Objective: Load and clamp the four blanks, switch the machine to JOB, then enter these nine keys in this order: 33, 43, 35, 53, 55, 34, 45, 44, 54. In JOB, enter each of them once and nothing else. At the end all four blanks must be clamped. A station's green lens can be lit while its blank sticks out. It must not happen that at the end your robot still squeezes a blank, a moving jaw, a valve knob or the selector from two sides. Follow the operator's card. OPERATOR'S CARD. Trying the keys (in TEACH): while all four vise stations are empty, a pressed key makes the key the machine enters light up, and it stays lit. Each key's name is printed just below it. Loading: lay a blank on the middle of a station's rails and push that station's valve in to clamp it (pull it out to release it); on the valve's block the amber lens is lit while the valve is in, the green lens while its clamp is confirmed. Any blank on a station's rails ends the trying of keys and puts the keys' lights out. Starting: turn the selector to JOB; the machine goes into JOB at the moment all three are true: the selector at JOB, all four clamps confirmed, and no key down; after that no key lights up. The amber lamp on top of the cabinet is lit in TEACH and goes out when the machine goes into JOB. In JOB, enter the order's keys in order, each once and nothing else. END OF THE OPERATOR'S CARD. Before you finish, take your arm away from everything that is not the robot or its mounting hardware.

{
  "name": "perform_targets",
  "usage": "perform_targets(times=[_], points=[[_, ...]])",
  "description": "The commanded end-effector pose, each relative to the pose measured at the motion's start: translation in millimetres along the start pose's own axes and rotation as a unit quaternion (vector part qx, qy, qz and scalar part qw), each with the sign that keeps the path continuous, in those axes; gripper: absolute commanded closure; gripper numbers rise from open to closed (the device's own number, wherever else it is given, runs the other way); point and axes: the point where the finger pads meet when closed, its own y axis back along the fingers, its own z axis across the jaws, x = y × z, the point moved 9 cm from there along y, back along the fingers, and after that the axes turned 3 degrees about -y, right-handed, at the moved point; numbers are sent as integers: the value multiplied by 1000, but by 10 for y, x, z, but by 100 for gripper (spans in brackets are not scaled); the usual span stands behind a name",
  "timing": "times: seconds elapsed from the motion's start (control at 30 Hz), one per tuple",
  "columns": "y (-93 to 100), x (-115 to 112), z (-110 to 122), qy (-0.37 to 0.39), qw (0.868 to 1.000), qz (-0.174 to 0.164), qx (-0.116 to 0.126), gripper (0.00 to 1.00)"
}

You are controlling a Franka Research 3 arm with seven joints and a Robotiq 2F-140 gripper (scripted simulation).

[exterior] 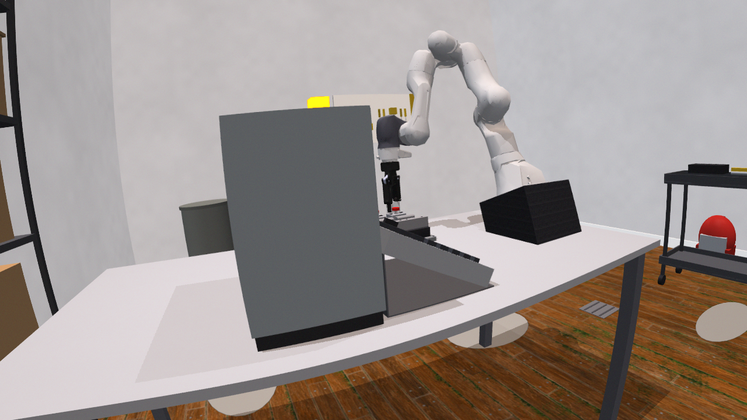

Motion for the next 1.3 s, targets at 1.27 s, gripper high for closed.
perform_targets(times=[1.27], points=[[-36, -10, -7, -1, 1000, -1, 0, 60]])
